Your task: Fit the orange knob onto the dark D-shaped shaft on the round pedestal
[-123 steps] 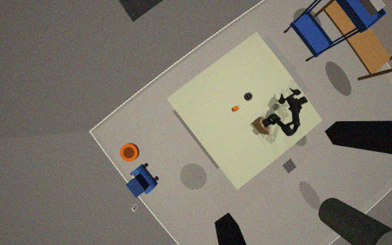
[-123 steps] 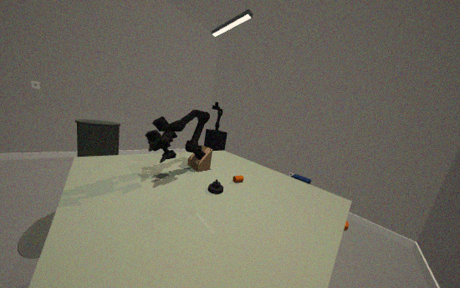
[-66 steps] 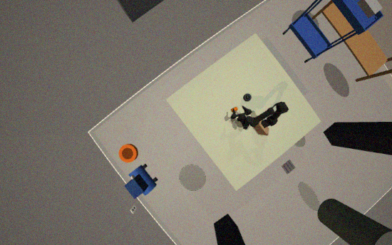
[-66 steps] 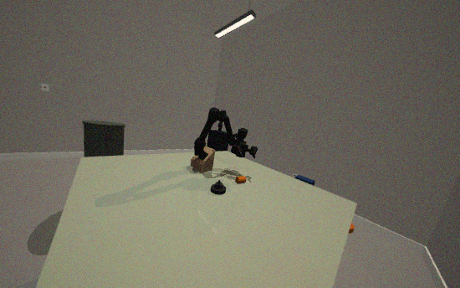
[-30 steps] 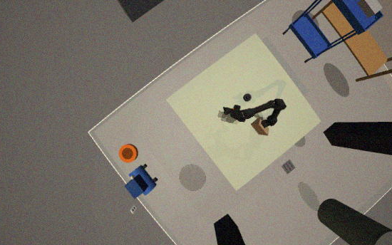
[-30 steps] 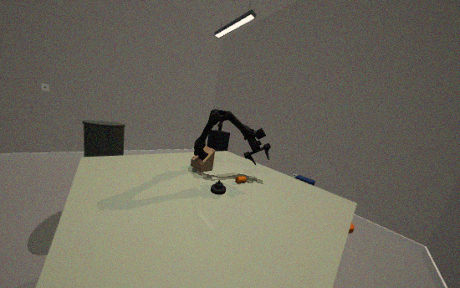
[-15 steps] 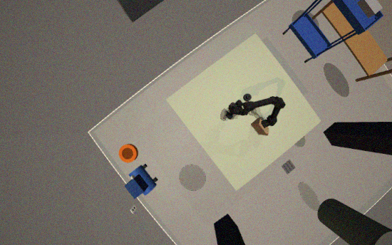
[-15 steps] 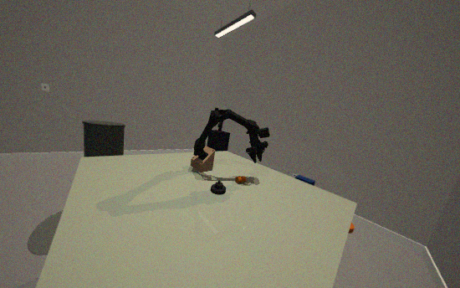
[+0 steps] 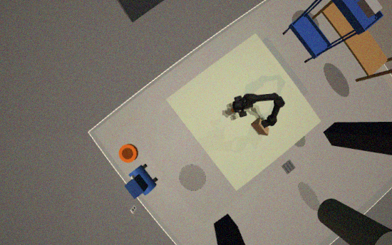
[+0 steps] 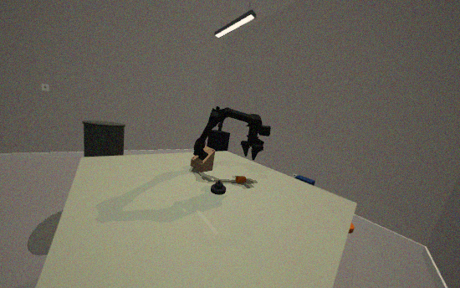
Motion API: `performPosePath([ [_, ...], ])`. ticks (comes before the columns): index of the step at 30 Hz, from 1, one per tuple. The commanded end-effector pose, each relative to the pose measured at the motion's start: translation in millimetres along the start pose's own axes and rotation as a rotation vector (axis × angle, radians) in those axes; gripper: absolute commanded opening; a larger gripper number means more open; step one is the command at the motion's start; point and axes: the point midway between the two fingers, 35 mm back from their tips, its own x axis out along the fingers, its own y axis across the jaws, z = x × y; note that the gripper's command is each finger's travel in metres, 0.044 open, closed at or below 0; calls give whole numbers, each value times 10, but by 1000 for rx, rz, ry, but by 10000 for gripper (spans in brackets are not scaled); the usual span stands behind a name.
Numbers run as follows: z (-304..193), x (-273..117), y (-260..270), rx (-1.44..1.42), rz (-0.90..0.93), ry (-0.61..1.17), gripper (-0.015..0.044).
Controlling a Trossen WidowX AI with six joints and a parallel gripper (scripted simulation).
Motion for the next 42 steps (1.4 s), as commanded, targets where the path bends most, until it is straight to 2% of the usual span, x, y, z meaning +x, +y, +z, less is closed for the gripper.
performPosePath([
  [1,-77,-53,7,-105,41,14,440],
  [8,-72,32,12,-105,41,14,440],
  [16,-163,921,175,-104,39,17,440],
  [20,-158,956,140,-104,39,17,440],
  [24,-164,1176,148,-104,38,18,440],
  [42,-162,1397,149,-104,38,19,440],
])
